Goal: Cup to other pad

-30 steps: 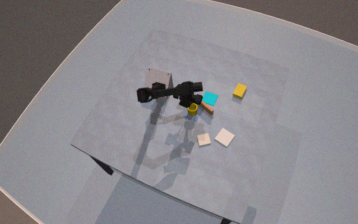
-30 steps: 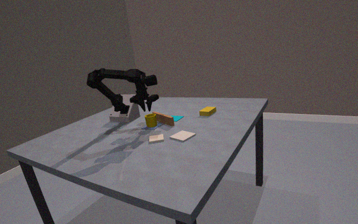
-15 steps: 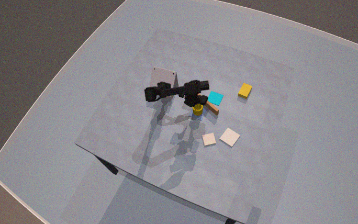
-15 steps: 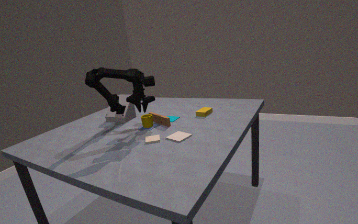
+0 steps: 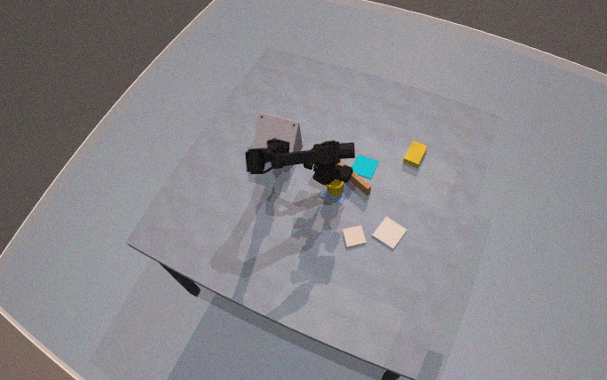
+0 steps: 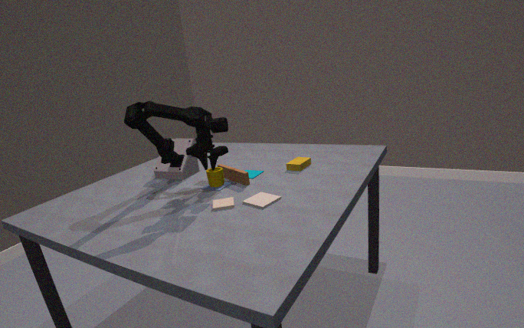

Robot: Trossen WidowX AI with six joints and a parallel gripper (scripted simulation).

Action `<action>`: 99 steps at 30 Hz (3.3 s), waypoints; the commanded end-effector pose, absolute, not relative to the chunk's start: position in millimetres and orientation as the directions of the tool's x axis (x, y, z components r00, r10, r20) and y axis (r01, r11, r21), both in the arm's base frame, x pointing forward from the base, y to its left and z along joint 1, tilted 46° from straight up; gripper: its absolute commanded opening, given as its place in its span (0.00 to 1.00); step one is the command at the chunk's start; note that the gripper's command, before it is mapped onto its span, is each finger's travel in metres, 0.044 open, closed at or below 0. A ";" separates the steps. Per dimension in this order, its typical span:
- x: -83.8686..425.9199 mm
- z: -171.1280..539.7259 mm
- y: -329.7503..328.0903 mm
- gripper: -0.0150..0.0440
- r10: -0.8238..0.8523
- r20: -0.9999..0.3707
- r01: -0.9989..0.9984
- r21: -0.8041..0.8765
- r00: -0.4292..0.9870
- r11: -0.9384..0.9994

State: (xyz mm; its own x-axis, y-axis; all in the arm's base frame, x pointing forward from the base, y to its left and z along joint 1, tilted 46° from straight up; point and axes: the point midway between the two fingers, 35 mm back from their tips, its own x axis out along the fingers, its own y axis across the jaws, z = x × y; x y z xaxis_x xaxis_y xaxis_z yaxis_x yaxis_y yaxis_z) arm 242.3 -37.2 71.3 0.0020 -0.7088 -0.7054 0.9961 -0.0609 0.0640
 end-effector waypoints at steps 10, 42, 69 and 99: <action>239.9 56.4 -53.3 0.54 -0.715 -0.700 0.997 0.058 0.000 -0.057; 240.1 50.0 -60.9 0.32 -0.713 -0.701 0.996 0.064 0.001 -0.061; 242.9 90.0 -15.6 0.25 -0.711 -0.704 0.997 0.057 -0.001 -0.058; 242.1 98.2 -1.6 0.25 -0.717 -0.697 0.997 0.053 -0.002 -0.054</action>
State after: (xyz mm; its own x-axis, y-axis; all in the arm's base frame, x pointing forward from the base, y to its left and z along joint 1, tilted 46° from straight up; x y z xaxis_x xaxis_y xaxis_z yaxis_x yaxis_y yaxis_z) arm 240.1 -3.9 99.9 -0.0035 -0.7186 -0.6954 0.9974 -0.0521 0.0488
